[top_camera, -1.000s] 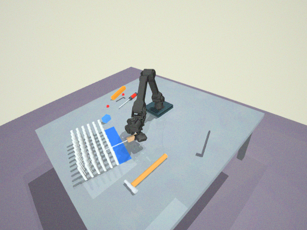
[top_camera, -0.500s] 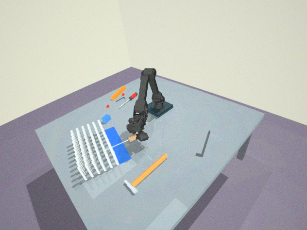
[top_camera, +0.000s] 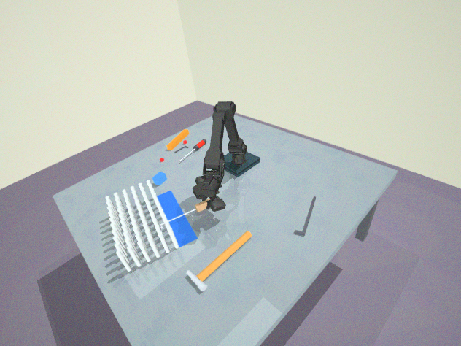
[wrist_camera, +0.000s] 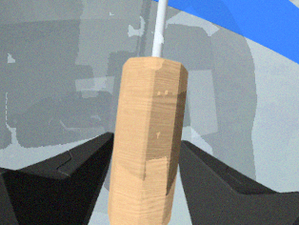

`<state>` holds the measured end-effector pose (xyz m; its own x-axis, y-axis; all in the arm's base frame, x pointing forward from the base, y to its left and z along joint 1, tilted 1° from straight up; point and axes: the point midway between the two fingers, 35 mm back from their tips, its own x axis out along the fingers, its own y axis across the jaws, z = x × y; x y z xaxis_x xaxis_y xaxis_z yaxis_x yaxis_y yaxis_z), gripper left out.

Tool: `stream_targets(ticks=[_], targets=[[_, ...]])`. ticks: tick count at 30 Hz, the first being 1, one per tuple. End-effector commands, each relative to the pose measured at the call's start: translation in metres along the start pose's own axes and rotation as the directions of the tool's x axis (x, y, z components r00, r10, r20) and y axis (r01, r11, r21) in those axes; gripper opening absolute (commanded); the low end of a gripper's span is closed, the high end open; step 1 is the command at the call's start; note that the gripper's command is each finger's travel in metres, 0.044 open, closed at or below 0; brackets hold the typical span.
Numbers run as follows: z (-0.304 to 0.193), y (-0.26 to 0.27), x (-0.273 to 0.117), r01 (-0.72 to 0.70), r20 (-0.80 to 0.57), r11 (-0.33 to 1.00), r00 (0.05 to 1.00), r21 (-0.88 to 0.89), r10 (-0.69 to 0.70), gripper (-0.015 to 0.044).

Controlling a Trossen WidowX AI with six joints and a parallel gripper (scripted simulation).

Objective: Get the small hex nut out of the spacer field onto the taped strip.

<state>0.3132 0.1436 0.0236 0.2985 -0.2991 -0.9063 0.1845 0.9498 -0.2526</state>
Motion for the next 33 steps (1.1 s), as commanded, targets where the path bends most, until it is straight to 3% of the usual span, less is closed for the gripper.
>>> stream_targets(ticks=[1,33], targets=[[-0.004,-0.001,-0.002,0.002,0.002,1.000,1.000,0.001,-0.002,0.0000],[-0.031,-0.001,-0.011,0.002,-0.001,1.000,1.000,0.001,-0.002,0.0000]])
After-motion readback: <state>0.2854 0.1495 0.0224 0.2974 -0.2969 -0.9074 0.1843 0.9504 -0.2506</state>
